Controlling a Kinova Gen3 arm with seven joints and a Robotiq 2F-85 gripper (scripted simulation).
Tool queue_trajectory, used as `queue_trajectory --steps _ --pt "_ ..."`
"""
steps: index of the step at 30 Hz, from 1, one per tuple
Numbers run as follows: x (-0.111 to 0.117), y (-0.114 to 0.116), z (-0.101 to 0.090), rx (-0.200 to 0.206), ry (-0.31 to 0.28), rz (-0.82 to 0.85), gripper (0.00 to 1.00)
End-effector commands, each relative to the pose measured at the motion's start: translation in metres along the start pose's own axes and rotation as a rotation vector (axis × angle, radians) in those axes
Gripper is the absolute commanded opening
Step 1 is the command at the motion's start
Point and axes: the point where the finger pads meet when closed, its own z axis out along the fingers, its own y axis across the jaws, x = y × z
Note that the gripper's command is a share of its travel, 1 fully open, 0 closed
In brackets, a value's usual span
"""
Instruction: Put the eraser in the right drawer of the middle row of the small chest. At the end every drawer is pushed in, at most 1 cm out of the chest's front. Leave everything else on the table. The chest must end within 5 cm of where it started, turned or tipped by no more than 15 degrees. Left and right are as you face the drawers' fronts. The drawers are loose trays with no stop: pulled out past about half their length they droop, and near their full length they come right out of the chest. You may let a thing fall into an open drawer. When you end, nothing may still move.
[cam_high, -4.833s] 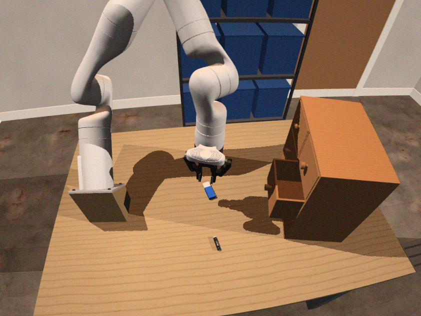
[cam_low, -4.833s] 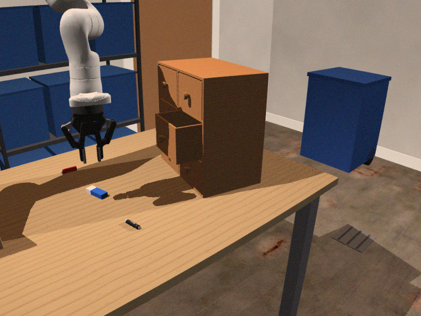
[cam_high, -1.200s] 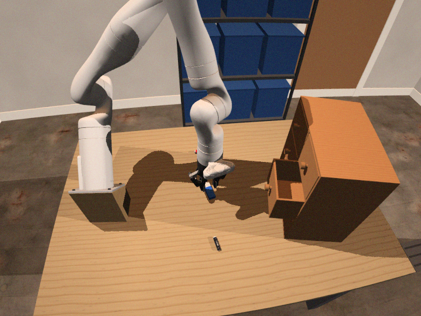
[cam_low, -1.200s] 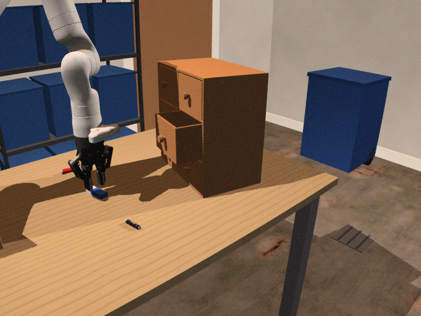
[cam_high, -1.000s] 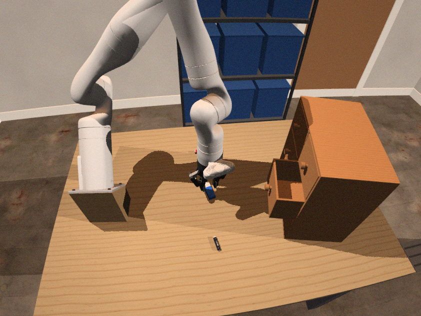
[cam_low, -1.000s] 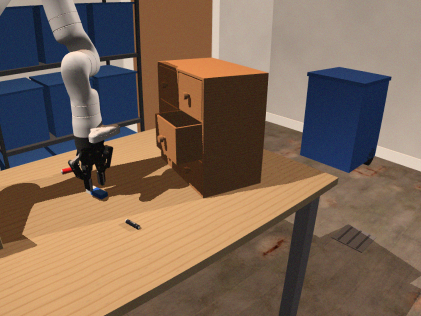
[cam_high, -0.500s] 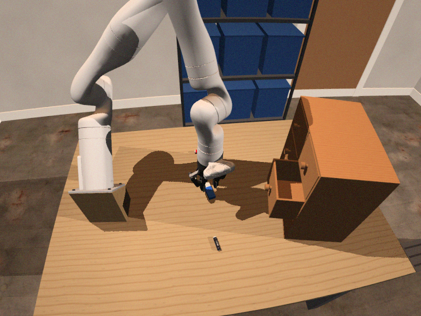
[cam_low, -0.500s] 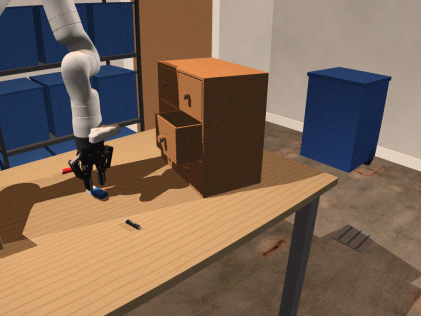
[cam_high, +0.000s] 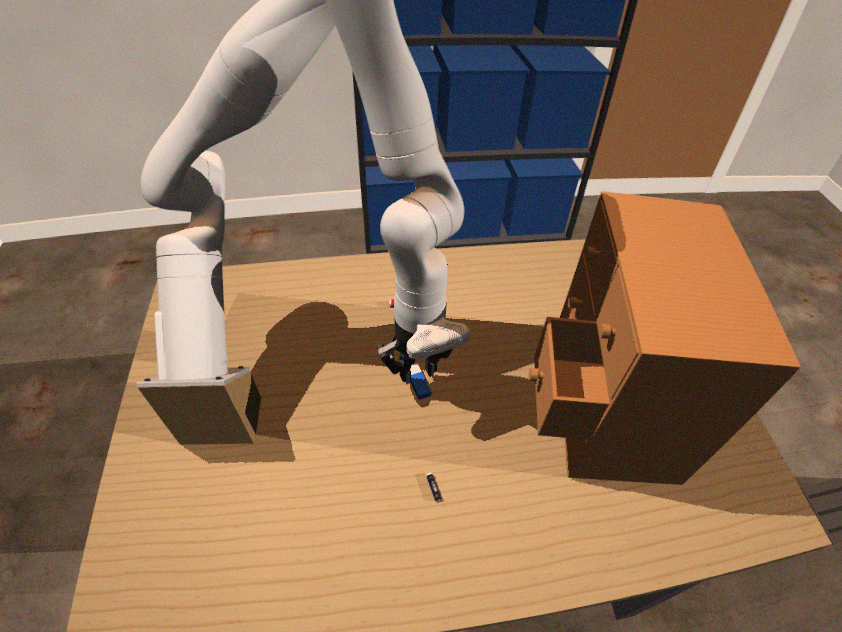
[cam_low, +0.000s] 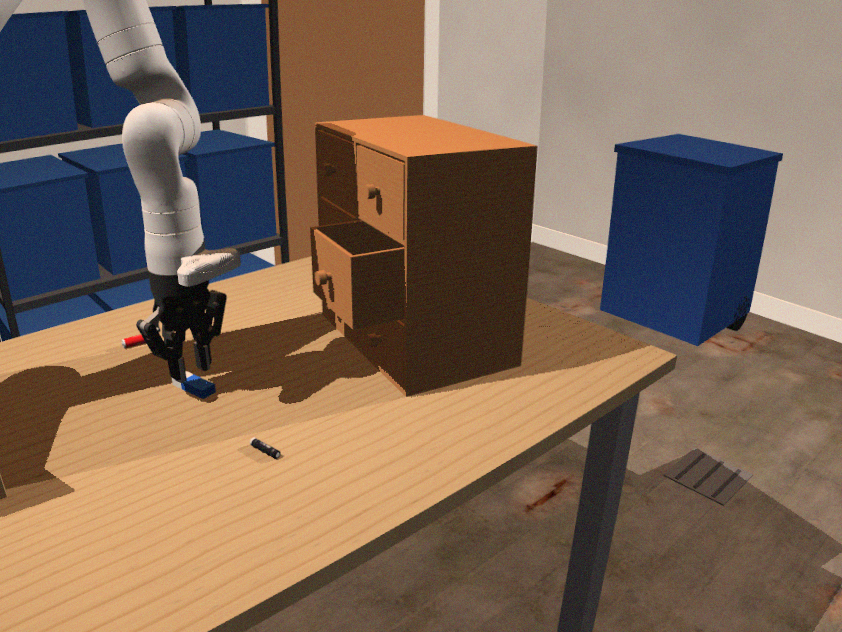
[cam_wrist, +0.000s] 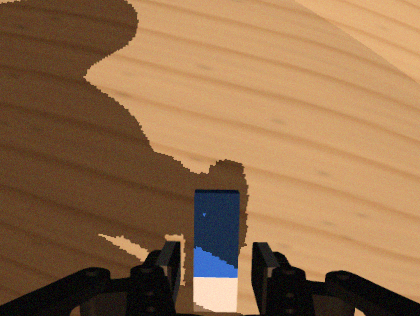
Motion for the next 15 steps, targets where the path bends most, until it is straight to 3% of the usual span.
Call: queue_trajectory --steps 1,15 --pt "0.0 0.0 0.0 0.001 0.001 0.0 0.38" --pt "0.0 0.0 0.017 0.001 0.001 0.0 0.38"
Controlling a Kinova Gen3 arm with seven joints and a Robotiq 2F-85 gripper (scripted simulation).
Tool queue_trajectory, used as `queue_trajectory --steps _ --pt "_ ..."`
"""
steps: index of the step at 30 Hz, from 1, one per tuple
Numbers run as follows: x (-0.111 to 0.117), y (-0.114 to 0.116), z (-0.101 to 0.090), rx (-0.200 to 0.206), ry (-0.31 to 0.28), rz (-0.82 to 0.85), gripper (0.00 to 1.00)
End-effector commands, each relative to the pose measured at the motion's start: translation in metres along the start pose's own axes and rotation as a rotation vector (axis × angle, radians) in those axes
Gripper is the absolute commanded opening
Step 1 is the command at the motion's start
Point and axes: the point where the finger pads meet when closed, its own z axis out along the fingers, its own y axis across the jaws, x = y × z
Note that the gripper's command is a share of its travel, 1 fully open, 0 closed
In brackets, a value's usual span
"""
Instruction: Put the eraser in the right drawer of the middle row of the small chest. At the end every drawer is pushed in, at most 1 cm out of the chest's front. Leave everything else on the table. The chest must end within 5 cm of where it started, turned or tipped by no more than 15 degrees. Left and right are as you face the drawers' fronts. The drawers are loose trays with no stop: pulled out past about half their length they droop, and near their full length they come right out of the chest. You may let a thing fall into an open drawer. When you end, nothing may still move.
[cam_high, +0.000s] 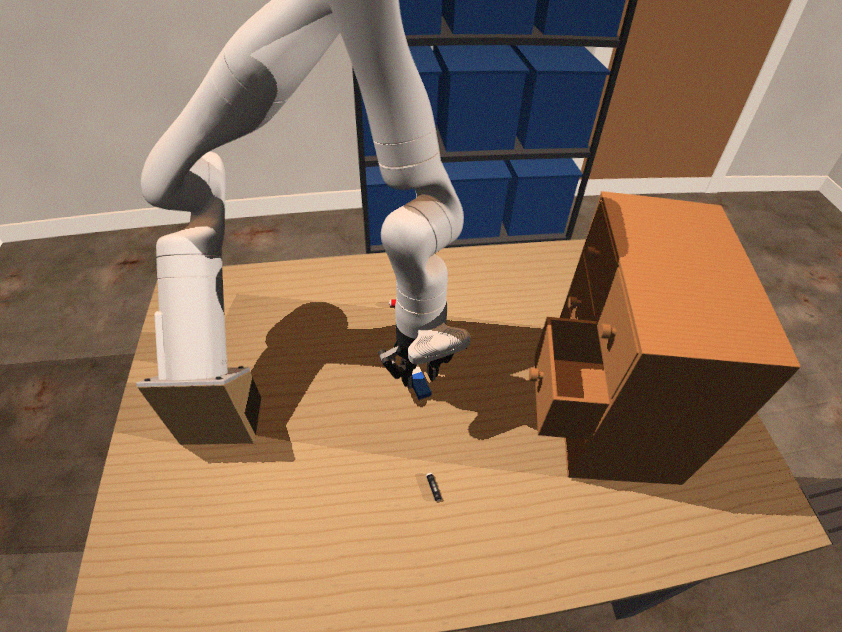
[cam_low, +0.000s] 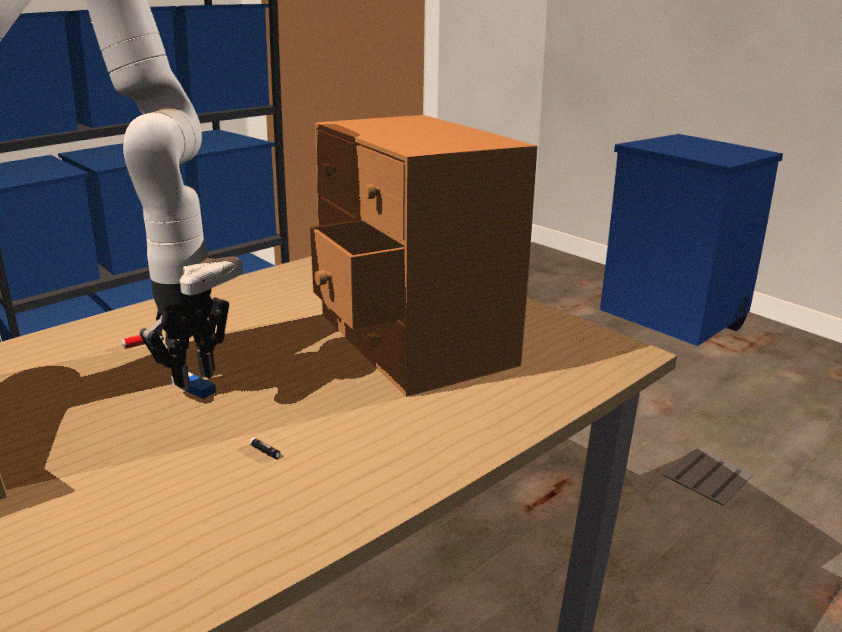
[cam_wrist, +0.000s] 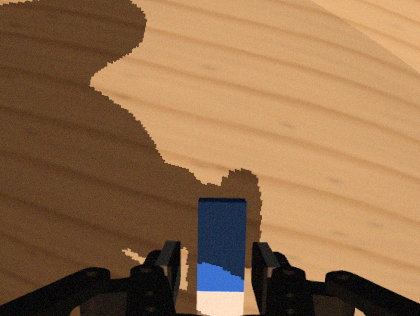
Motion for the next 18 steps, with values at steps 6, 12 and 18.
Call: queue_trajectory --steps 6,12,18 --pt "-0.0021 0.002 0.0078 -0.005 -0.008 0.002 0.38" --pt "-0.0021 0.002 0.0078 -0.005 -0.008 0.002 0.38" --pt "-0.0021 0.002 0.0078 -0.005 -0.008 0.002 0.38"
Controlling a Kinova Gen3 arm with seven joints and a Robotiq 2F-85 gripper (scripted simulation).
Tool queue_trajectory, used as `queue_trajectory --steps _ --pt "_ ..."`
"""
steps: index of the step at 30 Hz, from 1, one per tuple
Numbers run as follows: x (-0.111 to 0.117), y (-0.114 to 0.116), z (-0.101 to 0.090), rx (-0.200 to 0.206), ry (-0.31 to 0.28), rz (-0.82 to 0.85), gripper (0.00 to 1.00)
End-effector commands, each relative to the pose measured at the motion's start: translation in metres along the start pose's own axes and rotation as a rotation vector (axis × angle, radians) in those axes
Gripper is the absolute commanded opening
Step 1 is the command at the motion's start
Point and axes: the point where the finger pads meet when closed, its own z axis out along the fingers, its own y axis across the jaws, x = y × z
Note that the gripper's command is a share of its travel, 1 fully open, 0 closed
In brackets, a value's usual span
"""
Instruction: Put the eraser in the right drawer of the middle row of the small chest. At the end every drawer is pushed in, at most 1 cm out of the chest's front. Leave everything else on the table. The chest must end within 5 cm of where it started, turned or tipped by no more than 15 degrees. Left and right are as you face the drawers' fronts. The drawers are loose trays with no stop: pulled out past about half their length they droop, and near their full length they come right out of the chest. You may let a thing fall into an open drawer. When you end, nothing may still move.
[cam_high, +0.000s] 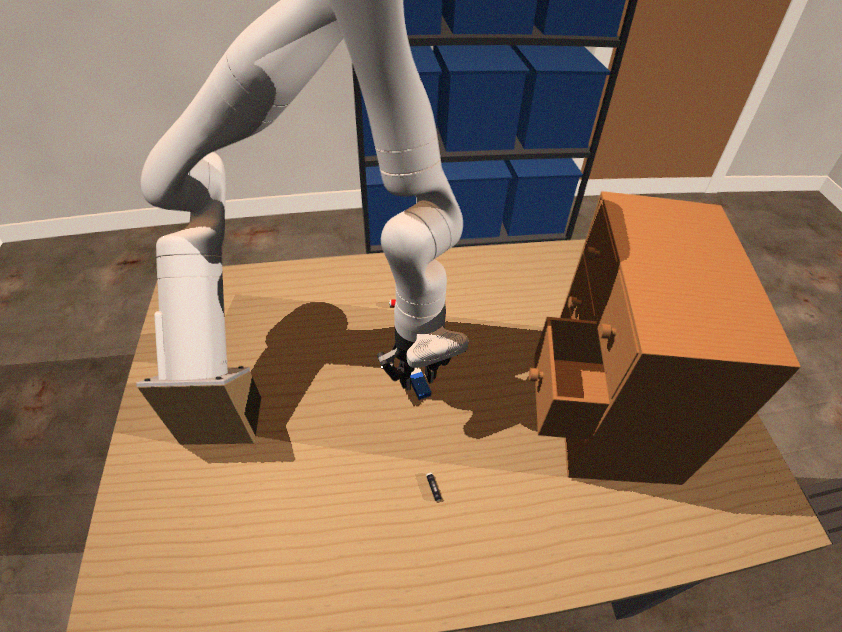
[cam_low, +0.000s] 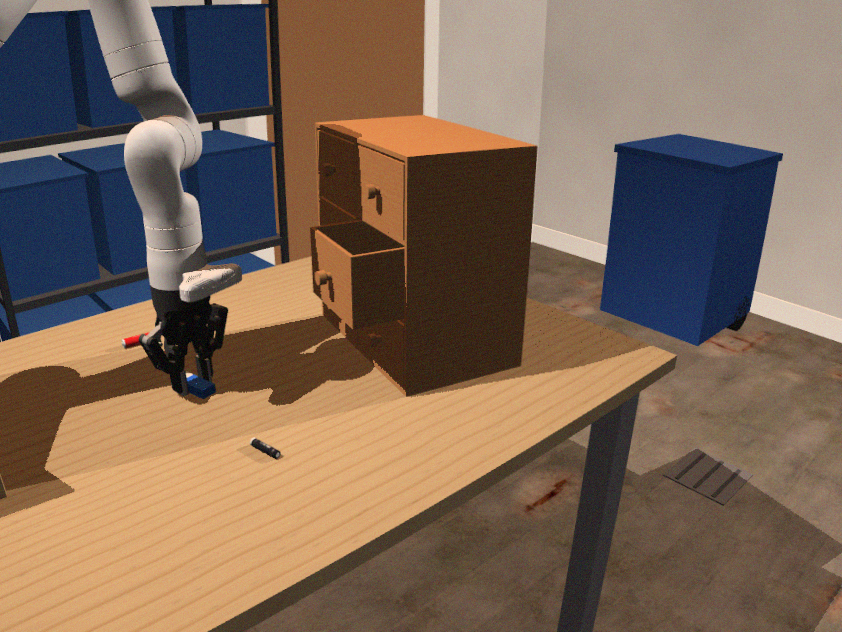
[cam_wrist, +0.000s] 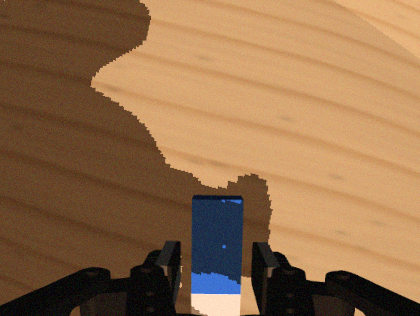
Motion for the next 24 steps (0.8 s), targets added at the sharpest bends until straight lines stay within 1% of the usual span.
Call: queue_trajectory --steps 1,9,10,24 --pt "0.0004 -0.0003 -0.0004 0.001 0.001 0.0 0.38" --pt "0.0004 -0.0003 -0.0004 0.001 0.001 0.0 0.38" --pt "0.0004 -0.0003 -0.0004 0.001 0.001 0.0 0.19" --pt "0.0004 -0.0003 -0.0004 0.001 0.001 0.0 0.19"
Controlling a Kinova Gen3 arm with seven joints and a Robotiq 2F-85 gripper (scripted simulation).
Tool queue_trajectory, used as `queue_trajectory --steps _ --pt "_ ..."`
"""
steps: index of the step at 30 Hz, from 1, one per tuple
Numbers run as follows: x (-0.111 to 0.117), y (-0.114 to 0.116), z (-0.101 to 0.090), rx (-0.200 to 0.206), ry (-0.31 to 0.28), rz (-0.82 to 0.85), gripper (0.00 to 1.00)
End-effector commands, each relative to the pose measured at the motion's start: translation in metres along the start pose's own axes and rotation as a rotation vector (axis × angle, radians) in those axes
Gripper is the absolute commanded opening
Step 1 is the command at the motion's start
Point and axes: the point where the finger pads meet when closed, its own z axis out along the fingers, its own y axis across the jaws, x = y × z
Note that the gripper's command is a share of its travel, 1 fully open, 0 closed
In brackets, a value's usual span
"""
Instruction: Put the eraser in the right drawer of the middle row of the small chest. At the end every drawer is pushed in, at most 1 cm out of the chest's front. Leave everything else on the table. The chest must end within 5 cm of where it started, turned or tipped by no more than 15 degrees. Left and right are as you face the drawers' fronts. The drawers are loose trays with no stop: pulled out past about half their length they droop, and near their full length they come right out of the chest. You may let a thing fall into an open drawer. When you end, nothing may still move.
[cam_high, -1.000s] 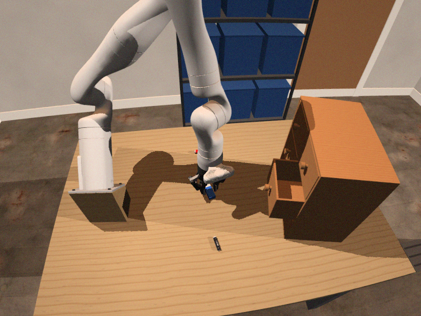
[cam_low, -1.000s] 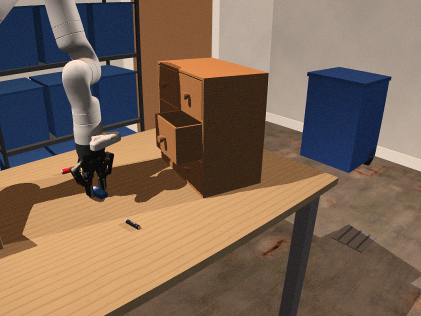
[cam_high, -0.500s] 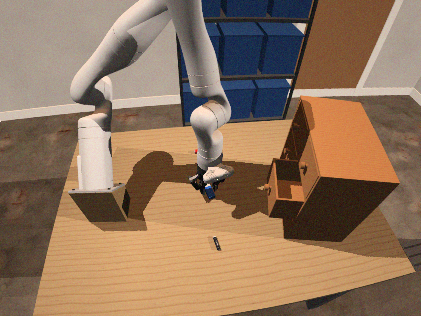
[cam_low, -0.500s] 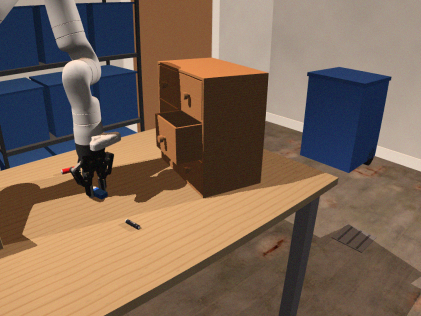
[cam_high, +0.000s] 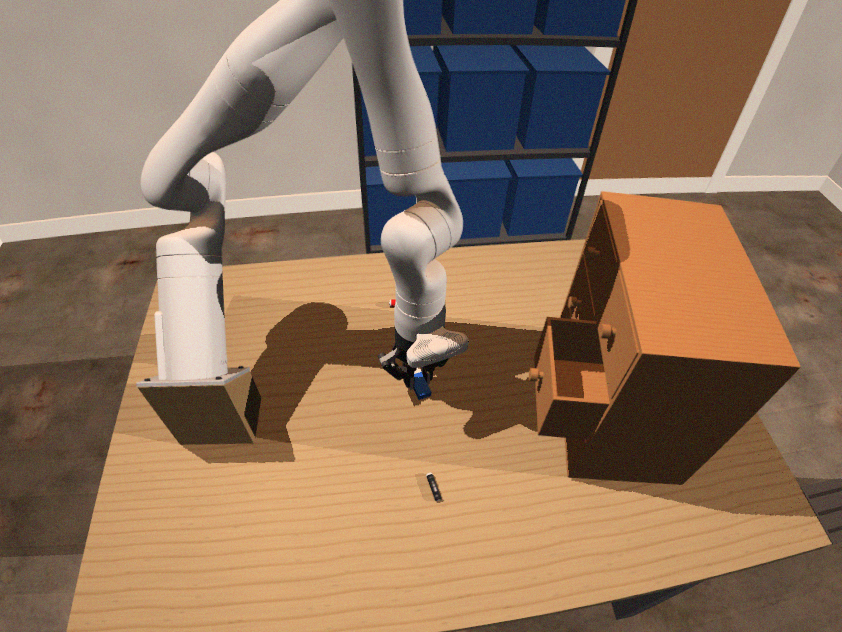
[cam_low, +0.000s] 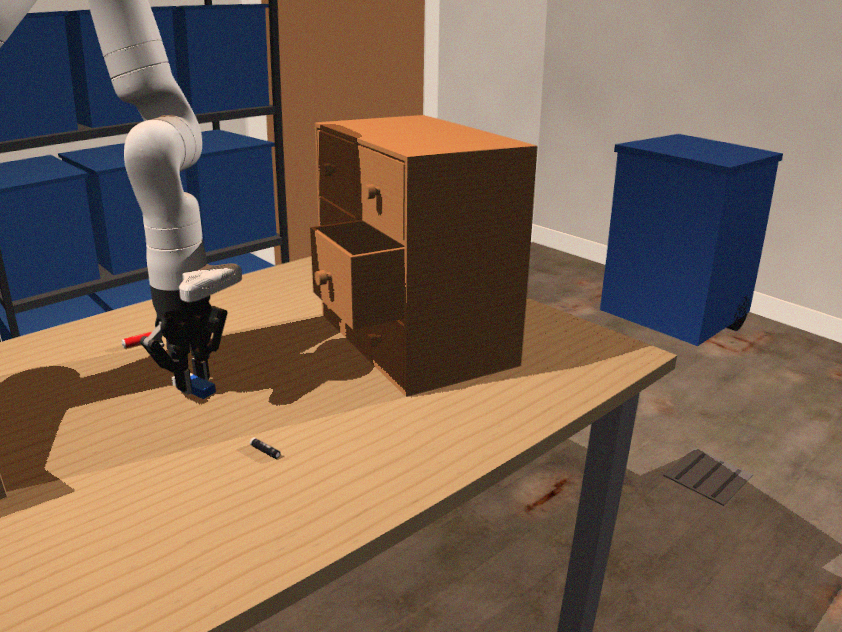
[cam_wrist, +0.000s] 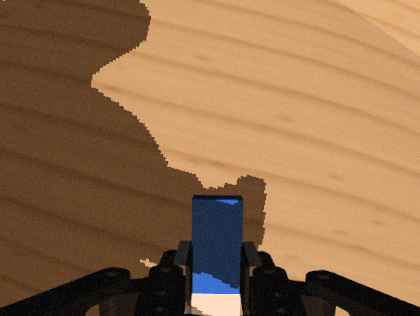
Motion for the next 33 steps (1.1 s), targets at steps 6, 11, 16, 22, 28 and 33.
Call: queue_trajectory --steps 6,11,16,22,28,33 --pt "0.0 0.0 0.0 0.001 0.001 0.0 0.19" --pt "0.0 0.0 -0.005 0.001 0.001 0.0 0.19" --pt "0.0 0.0 -0.018 0.001 0.001 0.0 0.19" --pt "0.0 0.0 -0.043 0.001 0.001 0.0 0.19" --pt "0.0 0.0 -0.076 0.001 0.001 0.0 0.19" --pt "0.0 0.0 -0.091 0.001 0.001 0.0 0.19"
